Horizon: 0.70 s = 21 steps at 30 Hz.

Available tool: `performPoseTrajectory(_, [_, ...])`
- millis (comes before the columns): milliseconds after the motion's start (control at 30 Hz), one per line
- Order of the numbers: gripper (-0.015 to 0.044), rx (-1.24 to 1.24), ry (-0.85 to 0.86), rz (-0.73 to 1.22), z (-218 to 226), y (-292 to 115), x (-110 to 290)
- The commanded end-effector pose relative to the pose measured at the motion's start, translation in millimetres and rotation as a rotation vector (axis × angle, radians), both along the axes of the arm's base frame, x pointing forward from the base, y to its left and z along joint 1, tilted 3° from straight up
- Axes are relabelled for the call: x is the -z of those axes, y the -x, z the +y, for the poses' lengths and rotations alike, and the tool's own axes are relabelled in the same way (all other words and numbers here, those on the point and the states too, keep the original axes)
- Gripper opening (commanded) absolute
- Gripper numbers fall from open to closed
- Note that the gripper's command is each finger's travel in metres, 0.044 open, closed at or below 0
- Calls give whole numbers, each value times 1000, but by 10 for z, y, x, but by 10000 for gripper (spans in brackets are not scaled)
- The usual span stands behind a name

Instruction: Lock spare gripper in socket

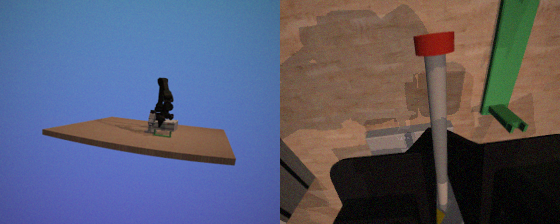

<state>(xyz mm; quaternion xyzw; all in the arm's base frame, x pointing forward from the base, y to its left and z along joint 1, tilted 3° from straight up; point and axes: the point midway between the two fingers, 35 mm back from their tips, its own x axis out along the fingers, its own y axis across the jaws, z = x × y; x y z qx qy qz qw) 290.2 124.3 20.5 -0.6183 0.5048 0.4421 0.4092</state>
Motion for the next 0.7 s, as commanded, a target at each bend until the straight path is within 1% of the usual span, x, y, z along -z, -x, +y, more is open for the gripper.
performPoseTrajectory(0, [0, -3, 4, 0, -37, 4, 6])
performPoseTrajectory(667, [0, -3, 3, -3, -149, -12, 3])
